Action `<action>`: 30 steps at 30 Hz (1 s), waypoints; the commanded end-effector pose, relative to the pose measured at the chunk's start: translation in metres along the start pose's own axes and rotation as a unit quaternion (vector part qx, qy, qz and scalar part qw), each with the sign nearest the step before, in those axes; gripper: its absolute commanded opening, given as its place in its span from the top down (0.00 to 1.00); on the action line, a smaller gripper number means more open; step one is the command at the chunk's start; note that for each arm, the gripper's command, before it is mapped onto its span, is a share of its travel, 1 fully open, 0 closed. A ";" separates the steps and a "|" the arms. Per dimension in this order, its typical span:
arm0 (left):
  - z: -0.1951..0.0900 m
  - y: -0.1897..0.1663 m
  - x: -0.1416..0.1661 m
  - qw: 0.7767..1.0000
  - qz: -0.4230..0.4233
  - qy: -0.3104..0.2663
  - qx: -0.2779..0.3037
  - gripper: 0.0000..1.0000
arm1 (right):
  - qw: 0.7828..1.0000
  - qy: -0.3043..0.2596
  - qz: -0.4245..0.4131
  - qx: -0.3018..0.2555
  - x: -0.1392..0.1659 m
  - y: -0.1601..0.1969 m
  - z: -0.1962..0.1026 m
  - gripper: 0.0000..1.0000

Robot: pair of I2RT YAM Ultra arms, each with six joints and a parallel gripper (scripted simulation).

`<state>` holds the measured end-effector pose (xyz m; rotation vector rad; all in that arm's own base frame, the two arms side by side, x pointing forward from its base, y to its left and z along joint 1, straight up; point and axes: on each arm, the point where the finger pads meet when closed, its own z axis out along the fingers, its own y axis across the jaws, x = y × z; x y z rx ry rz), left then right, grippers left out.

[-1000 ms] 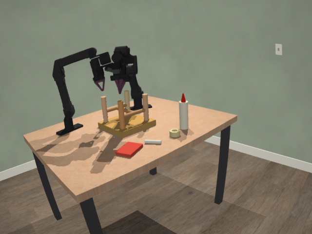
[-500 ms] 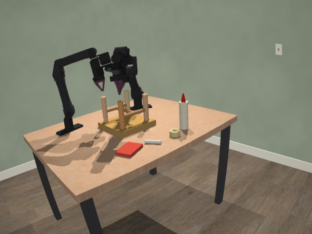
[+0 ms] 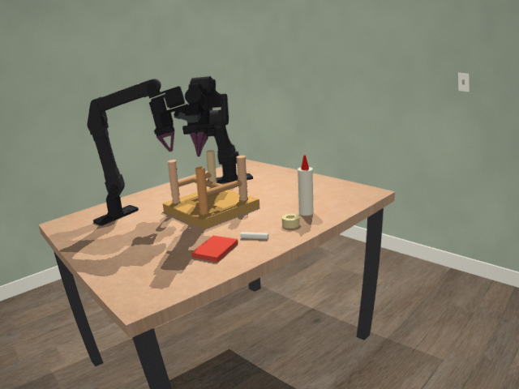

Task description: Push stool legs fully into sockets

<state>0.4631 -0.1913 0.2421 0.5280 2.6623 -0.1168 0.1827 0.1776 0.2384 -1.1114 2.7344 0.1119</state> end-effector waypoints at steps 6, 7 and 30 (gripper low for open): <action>-0.009 0.005 -0.004 1.000 -0.002 -0.011 -0.005 1.00 | 1.000 0.016 0.003 -0.004 0.003 0.001 0.009 1.00; -0.009 0.005 -0.004 1.000 -0.002 -0.011 -0.005 1.00 | 1.000 0.016 0.003 -0.004 0.003 0.001 0.009 1.00; -0.012 0.007 -0.004 1.000 -0.003 -0.012 -0.006 1.00 | 1.000 -0.012 0.001 -0.004 0.000 0.002 -0.008 1.00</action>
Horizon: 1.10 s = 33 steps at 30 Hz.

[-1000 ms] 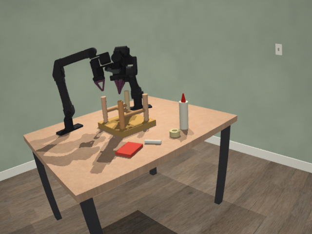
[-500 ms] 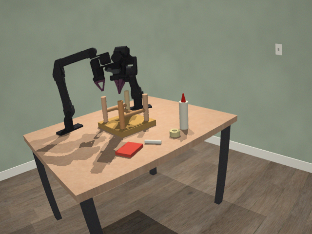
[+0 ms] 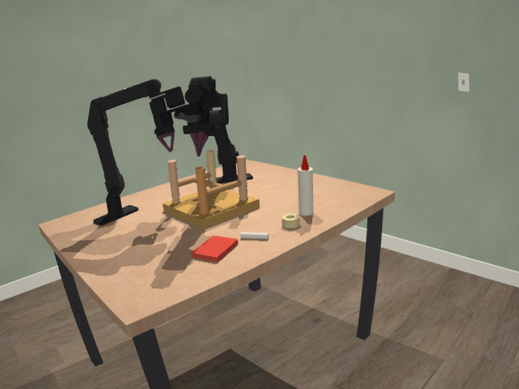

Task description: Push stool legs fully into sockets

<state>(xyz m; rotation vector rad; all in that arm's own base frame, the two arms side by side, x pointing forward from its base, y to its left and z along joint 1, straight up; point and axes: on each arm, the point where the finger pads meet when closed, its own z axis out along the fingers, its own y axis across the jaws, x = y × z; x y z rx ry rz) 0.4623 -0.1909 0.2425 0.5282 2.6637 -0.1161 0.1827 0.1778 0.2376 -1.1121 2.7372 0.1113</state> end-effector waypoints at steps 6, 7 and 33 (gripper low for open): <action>-0.013 0.008 -0.004 1.000 -0.004 -0.014 -0.006 1.00 | 1.000 -0.014 0.000 -0.004 0.002 0.003 -0.009 1.00; -0.014 0.008 -0.004 1.000 -0.004 -0.015 -0.006 1.00 | 1.000 -0.014 -0.001 -0.004 0.003 0.003 -0.009 1.00; -0.023 0.010 -0.004 1.000 -0.006 -0.022 -0.007 1.00 | 1.000 -0.007 -0.003 -0.005 0.007 0.004 -0.006 1.00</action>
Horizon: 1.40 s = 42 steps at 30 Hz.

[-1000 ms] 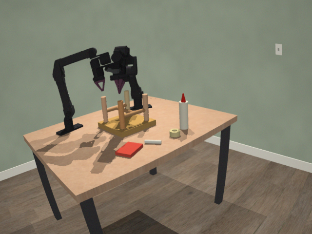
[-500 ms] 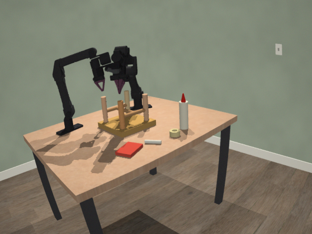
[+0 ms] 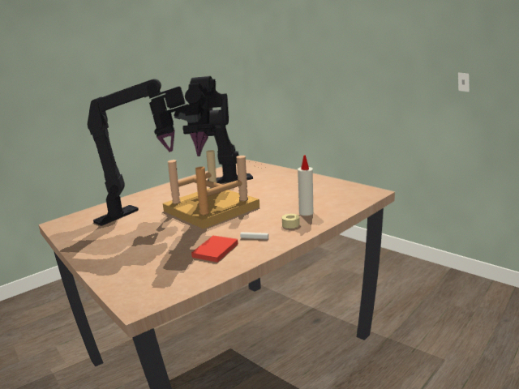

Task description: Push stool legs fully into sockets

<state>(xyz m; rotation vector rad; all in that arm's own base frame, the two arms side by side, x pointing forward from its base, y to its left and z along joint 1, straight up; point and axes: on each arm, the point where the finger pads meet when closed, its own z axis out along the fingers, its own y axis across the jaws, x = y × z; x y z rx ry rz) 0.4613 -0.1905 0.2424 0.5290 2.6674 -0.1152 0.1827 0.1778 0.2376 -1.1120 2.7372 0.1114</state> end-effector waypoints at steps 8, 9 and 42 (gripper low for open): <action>-0.019 0.005 -0.004 1.000 -0.002 -0.019 -0.003 1.00 | 1.000 -0.003 -0.004 -0.005 0.009 0.004 -0.004 1.00; -0.019 0.005 -0.004 1.000 -0.002 -0.019 -0.003 1.00 | 1.000 -0.011 -0.004 -0.005 0.005 0.004 -0.008 1.00; 0.001 0.000 0.009 1.000 0.002 0.001 0.001 1.00 | 1.000 -0.017 0.001 -0.001 -0.008 0.001 -0.007 1.00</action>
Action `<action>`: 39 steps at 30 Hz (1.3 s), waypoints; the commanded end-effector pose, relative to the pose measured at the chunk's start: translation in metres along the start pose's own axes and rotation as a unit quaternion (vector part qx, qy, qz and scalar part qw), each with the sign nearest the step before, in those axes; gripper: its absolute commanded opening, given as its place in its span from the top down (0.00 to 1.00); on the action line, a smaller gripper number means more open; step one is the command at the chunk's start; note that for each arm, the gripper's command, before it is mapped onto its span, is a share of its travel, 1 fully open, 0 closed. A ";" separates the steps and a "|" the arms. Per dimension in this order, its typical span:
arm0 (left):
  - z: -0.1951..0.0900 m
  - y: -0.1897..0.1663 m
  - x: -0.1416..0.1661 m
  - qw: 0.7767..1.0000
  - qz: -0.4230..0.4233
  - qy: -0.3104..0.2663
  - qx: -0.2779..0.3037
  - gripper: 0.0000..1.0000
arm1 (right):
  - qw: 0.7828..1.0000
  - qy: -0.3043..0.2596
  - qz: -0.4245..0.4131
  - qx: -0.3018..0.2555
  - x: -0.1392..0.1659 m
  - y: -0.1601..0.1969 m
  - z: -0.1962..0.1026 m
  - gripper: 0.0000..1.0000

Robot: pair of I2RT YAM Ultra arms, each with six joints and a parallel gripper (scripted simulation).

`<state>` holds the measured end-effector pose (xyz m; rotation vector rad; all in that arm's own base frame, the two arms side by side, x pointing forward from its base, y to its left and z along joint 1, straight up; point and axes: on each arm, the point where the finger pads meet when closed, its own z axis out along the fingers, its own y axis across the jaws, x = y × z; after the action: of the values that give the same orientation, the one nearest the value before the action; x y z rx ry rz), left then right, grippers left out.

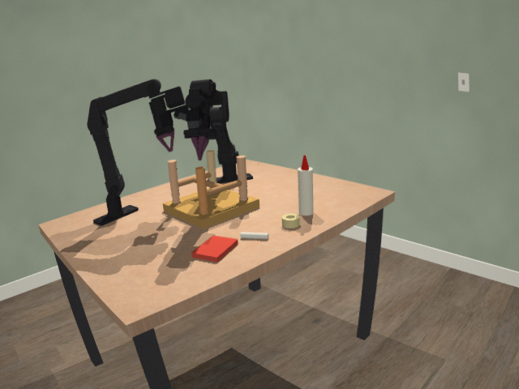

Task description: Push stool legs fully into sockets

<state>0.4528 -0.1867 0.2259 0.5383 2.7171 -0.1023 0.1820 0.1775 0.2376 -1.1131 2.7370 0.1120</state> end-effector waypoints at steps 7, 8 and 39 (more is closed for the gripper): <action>-0.007 -0.001 -0.004 1.000 0.003 -0.025 0.001 1.00 | 1.000 -0.017 0.001 -0.001 -0.008 0.001 -0.007 1.00; -0.006 -0.001 -0.004 1.000 0.003 -0.025 0.001 1.00 | 1.000 -0.017 0.001 -0.001 -0.008 0.001 -0.007 1.00; -0.003 -0.004 -0.006 0.999 0.005 -0.037 0.004 1.00 | 1.000 -0.011 0.003 0.000 0.004 -0.001 0.010 1.00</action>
<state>0.4558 -0.1879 0.2123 0.5328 2.6897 -0.1092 0.1800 0.1755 0.2219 -1.1212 2.7569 0.1000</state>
